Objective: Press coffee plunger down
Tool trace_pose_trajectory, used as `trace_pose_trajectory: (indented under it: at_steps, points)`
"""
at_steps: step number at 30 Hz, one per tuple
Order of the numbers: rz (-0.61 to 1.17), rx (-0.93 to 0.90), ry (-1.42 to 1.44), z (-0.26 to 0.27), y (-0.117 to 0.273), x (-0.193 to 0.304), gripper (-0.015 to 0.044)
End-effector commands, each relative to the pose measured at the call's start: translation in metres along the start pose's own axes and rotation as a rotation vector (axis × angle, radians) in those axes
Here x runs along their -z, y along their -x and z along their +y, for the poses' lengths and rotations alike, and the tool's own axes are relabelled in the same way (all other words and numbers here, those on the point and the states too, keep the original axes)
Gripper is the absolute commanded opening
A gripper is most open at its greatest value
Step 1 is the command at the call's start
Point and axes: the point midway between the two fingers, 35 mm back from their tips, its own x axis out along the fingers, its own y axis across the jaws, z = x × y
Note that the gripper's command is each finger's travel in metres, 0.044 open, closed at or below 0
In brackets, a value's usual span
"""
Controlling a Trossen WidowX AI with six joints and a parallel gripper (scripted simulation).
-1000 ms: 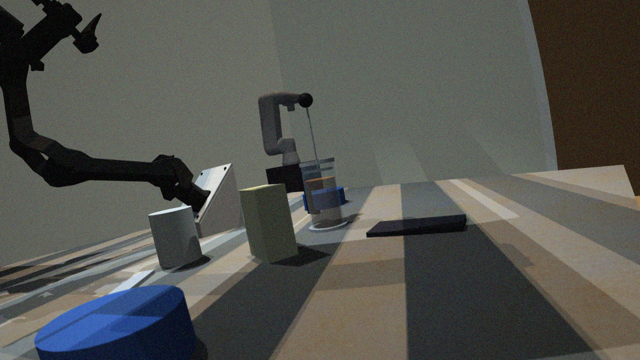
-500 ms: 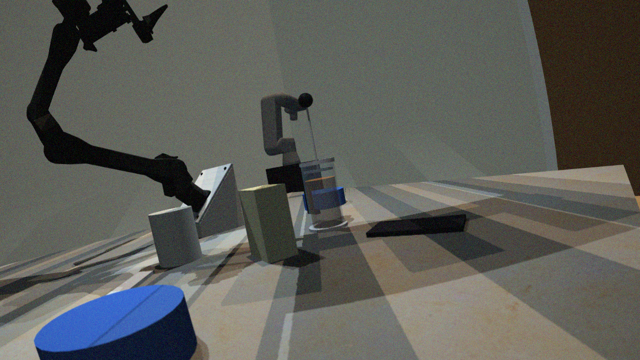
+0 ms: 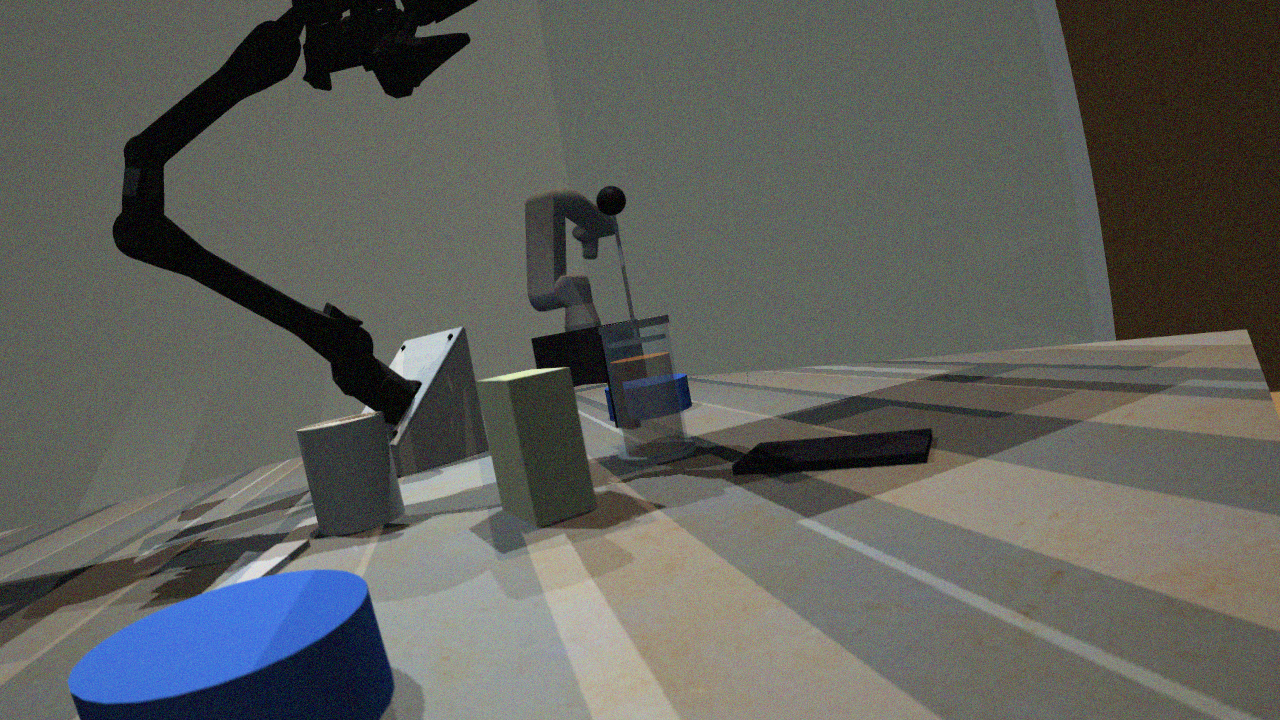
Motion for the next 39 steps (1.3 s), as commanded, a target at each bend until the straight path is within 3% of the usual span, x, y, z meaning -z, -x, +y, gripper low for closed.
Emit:
trace_pose_trajectory:
  at_steps: [1,11,22,39]
  points:
    - [0.016,0.222,0.302,-0.047,-0.053,0.020,0.0440]
    - [0.196,0.554,0.834,-0.139,-0.111,0.059,0.0440]
    - [0.196,0.565,0.840,-0.190,-0.118,0.089,0.0440]
    - [0.195,0.567,0.838,-0.201,-0.135,0.087,0.0440]
